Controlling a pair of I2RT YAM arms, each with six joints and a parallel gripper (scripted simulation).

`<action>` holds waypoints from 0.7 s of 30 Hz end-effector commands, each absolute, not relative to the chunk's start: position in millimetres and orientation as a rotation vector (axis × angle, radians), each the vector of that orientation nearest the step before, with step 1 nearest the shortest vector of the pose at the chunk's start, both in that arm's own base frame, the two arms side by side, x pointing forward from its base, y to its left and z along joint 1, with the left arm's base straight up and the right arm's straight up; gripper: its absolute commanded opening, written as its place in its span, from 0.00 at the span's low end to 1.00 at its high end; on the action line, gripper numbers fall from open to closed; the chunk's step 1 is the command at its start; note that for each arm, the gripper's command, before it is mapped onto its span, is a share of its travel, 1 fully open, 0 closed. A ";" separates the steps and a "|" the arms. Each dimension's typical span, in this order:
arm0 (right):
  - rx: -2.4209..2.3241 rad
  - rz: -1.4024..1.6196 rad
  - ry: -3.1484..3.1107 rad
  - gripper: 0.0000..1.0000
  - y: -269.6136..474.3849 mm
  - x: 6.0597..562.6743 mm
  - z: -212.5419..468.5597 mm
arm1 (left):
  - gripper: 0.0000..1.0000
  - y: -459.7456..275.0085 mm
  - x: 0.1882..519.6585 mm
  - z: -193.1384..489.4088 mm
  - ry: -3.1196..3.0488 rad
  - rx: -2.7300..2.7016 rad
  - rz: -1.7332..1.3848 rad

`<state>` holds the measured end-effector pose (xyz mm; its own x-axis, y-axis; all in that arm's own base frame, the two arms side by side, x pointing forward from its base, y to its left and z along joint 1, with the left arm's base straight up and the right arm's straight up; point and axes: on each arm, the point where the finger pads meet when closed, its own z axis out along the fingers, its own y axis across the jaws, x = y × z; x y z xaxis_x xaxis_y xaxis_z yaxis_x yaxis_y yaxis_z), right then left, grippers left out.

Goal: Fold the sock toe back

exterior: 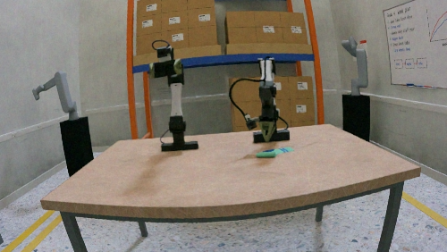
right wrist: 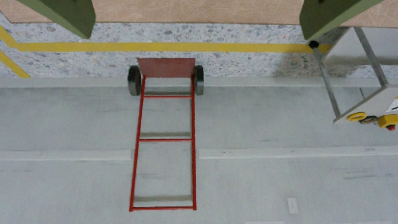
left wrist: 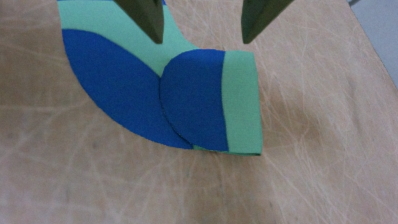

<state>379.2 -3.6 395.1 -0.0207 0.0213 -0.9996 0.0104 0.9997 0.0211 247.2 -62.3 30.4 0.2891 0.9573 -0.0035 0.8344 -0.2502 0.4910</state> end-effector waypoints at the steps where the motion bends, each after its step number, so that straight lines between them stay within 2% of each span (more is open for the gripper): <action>1: 0.024 0.002 1.537 1.00 -4.3 373.9 415.5 | 0.38 -65.0 252.7 42.6 1.588 2.155 0.415; 8: 0.024 0.002 1.537 1.00 -4.3 373.9 415.5 | 0.38 -65.4 254.4 43.7 1.583 2.149 0.422; 9: 0.021 0.002 1.530 1.00 -3.7 373.5 417.7 | 0.38 -66.1 274.8 62.2 1.585 2.029 0.498; 21: 0.007 0.000 1.482 1.00 -1.4 372.0 433.8 | 0.38 -65.9 313.7 110.7 1.778 1.595 0.496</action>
